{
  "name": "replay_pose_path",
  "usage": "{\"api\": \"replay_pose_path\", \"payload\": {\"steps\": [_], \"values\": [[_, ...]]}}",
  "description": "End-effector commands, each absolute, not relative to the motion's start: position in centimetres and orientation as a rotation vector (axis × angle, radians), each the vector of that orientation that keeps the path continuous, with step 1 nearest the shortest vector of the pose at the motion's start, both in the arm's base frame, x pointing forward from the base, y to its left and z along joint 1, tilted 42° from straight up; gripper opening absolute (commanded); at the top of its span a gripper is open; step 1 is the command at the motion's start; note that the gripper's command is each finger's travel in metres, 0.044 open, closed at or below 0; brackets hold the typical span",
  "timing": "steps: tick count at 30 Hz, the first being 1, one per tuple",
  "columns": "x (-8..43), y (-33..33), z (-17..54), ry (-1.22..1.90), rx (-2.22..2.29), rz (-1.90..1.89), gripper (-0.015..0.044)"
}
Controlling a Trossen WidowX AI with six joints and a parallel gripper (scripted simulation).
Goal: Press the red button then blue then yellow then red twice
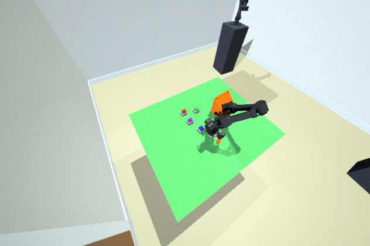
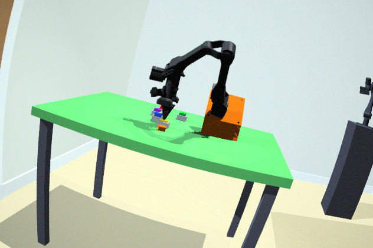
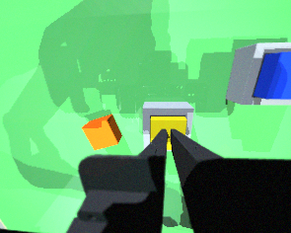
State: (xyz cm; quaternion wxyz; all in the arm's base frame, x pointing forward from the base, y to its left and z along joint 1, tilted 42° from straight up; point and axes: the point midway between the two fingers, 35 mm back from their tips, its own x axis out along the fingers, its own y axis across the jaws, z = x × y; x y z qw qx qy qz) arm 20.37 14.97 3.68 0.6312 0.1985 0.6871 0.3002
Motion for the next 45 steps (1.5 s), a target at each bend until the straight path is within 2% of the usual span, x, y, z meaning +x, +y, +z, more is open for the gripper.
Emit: {"api": "replay_pose_path", "payload": {"steps": [1,18,27,32,39,45], "values": [[20.1,15.1,3.5,1.583,0.459,0.688,0.0020],[20.1,15.1,3.5,1.583,0.459,0.688,0.0020],[20.7,12.8,6.1,1.583,0.458,0.686,0.0020],[21.4,9.1,10.2,1.584,0.456,0.684,0.0020],[21.5,8.9,10.4,1.584,0.456,0.684,0.0020],[25.7,5.9,8.7,1.569,0.460,0.654,0.0020]]}}
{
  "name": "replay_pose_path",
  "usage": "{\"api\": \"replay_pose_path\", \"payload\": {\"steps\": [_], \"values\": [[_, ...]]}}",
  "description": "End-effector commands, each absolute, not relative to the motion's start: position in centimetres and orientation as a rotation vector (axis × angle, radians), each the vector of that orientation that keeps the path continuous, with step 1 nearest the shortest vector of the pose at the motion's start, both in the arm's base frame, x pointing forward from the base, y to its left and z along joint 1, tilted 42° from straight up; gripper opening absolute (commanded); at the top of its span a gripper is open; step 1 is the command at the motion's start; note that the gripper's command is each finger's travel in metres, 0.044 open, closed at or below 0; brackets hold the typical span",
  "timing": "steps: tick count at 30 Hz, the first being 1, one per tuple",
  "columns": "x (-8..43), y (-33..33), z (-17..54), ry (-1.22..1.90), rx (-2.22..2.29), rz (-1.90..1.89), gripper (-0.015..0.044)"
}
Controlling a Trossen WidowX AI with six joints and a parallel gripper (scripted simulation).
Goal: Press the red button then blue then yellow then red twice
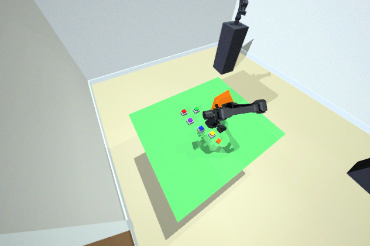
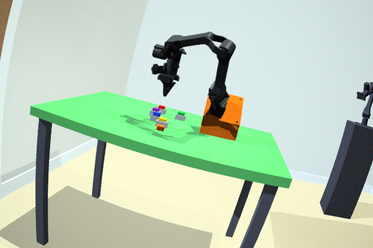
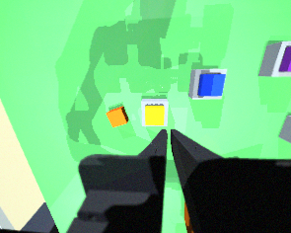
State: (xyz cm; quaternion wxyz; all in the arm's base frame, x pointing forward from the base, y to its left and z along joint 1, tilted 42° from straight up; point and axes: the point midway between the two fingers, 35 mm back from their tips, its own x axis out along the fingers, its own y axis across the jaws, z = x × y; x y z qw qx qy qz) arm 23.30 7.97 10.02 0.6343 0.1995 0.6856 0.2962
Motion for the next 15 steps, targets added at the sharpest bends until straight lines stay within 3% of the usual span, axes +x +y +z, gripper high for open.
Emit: {"api": "replay_pose_path", "payload": {"steps": [1,8,15], "values": [[26.7,5.0,8.1,1.565,0.461,0.646,0.0020],[31.9,-2.0,2.8,1.556,0.459,0.618,0.0020],[33.6,-9.0,-4.4,1.572,0.441,0.640,0.0020]]}}
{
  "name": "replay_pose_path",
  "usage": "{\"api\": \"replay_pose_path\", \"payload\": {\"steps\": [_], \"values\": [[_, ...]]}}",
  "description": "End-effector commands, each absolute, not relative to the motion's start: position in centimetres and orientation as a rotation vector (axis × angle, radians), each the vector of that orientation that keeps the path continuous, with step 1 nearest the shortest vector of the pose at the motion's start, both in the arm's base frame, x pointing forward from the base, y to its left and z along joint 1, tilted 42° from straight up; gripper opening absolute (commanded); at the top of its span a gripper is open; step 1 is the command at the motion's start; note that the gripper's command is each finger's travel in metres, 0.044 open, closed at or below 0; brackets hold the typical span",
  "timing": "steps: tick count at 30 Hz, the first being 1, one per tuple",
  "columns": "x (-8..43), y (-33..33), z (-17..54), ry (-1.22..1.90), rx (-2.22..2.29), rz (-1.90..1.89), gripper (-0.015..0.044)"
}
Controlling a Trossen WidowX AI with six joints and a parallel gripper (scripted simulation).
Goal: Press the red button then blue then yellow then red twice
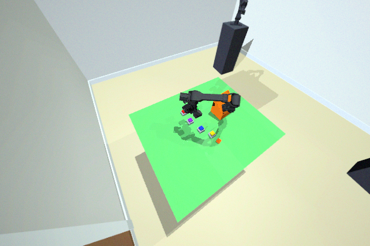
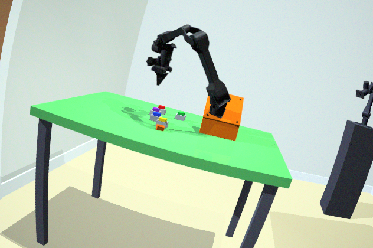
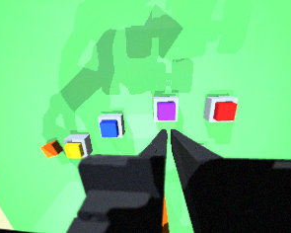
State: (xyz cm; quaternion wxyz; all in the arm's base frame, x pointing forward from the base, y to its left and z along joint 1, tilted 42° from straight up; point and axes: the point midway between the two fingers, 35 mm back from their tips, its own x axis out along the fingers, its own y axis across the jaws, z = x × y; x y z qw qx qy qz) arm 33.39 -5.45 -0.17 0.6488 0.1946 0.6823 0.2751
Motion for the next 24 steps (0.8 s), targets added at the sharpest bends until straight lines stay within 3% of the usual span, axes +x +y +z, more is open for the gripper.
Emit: {"api": "replay_pose_path", "payload": {"steps": [1,6,12,18,24], "values": [[33.6,-9.9,-5.5,1.573,0.440,0.645,0.0020],[32.9,-13.3,-9.9,1.578,0.438,0.668,0.0020],[32.8,-13.6,-10.3,1.578,0.438,0.671,0.0020],[32.1,-9.7,-14.8,1.577,0.440,0.673,0.0020],[32.0,-9.6,-15.0,1.577,0.440,0.673,0.0020]]}}
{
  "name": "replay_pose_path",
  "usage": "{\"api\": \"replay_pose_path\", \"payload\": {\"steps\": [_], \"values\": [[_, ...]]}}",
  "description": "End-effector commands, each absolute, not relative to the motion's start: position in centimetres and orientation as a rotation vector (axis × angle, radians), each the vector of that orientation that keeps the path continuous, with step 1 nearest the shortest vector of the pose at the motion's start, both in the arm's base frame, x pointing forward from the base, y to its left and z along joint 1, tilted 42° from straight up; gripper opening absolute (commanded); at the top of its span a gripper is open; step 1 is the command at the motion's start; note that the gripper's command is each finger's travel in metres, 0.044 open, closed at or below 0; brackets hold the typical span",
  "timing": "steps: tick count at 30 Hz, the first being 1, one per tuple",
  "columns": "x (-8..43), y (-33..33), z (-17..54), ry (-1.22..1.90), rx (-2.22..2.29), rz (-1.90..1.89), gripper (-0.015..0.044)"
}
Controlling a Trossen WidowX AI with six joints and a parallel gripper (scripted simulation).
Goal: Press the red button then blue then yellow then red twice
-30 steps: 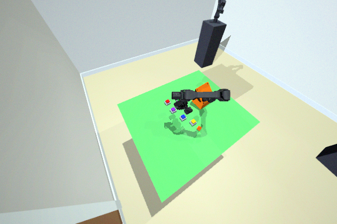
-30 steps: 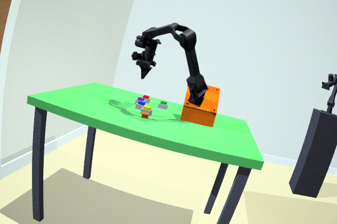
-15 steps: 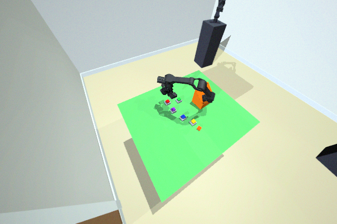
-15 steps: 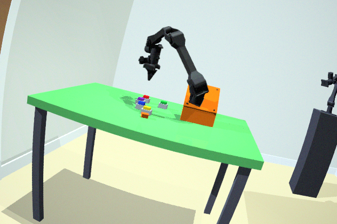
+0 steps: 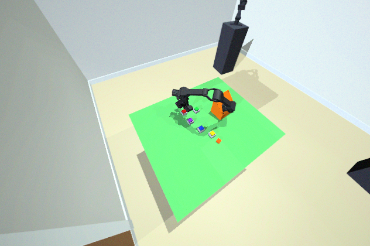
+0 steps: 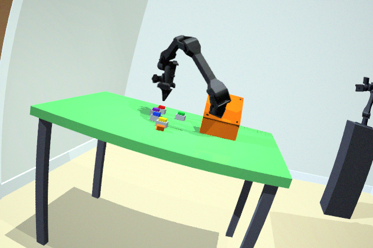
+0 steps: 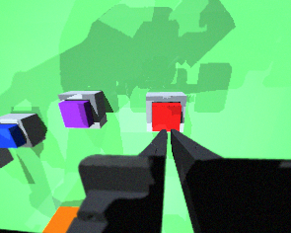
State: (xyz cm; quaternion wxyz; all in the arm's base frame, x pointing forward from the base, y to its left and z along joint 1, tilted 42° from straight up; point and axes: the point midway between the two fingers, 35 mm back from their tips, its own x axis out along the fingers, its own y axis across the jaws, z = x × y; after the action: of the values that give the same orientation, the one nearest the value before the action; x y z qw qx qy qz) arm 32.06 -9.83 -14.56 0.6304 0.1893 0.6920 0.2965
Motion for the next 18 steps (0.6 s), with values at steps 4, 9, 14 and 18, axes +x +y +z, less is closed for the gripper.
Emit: {"api": "replay_pose_path", "payload": {"steps": [4,9,14,18], "values": [[32.0,-9.3,-15.3,1.577,0.440,0.673,0.0020],[31.9,-8.8,-16.0,1.576,0.440,0.673,0.0020],[31.8,-8.2,-16.6,1.576,0.440,0.674,0.0020],[31.7,-7.8,-17.1,1.576,0.440,0.674,0.0020]]}}
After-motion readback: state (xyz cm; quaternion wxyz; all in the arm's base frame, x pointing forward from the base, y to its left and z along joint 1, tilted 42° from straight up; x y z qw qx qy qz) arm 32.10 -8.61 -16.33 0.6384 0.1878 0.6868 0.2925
